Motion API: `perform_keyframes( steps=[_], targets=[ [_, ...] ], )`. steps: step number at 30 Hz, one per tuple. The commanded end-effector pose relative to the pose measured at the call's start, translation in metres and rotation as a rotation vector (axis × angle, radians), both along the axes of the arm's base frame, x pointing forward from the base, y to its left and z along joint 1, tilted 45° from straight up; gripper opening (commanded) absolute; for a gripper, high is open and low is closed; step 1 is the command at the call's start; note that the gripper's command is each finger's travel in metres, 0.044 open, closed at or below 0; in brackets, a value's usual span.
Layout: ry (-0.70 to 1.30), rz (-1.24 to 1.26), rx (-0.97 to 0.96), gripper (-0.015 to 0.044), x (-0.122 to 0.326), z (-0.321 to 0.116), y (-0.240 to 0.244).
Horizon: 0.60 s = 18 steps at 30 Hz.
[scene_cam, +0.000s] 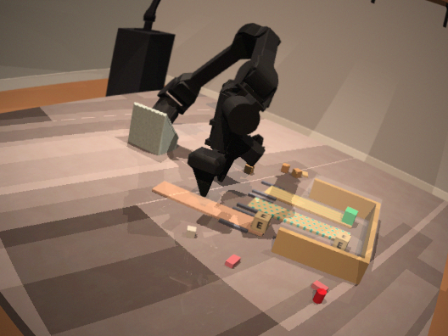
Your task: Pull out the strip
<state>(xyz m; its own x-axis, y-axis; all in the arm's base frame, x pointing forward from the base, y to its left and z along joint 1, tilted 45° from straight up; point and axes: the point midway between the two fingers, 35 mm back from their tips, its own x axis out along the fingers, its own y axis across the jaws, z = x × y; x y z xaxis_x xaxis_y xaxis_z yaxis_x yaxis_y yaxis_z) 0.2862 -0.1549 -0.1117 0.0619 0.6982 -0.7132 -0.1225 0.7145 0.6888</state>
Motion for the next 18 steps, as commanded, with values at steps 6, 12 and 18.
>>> perform_keyframes(
  steps=[6, 12, 18],
  targets=[
    [-0.005, -0.006, 0.002, 0.0440, 0.033, 0.006, -0.003],
    [-0.006, -0.006, 0.002, 0.0440, 0.054, 0.010, -0.004],
    [-0.007, -0.006, 0.002, 0.0440, 0.076, 0.014, -0.006]
  ],
)
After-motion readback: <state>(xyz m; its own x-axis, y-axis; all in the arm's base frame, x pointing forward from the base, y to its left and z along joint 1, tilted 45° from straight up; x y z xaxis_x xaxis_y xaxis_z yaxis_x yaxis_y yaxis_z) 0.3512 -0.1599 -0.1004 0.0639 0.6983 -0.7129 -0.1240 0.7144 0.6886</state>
